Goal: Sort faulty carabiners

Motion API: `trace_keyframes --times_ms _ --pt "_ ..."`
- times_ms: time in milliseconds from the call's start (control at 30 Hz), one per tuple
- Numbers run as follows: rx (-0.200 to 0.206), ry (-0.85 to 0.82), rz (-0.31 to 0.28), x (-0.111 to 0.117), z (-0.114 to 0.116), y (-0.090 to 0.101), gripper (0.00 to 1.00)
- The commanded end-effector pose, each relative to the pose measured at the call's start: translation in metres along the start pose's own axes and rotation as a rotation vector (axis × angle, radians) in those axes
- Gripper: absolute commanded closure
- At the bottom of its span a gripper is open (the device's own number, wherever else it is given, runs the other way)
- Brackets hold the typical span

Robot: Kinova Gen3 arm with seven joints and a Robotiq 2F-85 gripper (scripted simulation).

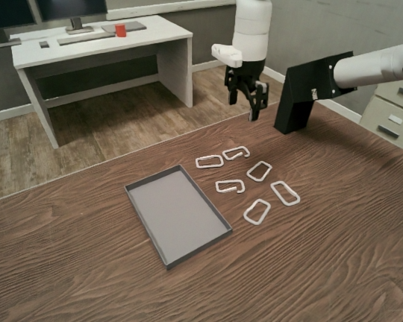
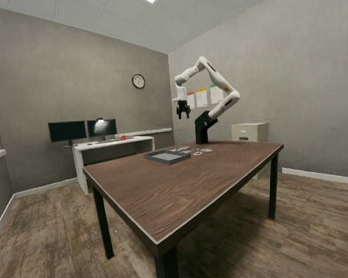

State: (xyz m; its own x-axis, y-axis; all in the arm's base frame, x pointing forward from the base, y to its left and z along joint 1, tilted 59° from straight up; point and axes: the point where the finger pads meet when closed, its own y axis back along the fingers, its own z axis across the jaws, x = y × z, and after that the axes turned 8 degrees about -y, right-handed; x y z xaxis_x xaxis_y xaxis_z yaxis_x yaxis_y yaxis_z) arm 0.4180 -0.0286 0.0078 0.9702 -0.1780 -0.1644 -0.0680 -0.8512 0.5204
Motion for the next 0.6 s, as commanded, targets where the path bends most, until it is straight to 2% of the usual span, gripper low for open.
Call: trace_keyframes --times_ms 0,133,500,533,567 --pt "-0.003 0.279 0.011 0.0006 -0.0003 0.0012 0.00" --pt "-0.004 0.350 0.013 0.0006 -0.0003 0.0012 0.00" --pt "-0.004 0.350 0.013 0.0006 -0.0003 0.0012 0.00" --pt "-0.004 0.482 0.018 0.0008 -0.0008 0.0018 0.00" --pt "-0.004 0.482 0.018 0.0008 -0.0008 0.0018 0.00"
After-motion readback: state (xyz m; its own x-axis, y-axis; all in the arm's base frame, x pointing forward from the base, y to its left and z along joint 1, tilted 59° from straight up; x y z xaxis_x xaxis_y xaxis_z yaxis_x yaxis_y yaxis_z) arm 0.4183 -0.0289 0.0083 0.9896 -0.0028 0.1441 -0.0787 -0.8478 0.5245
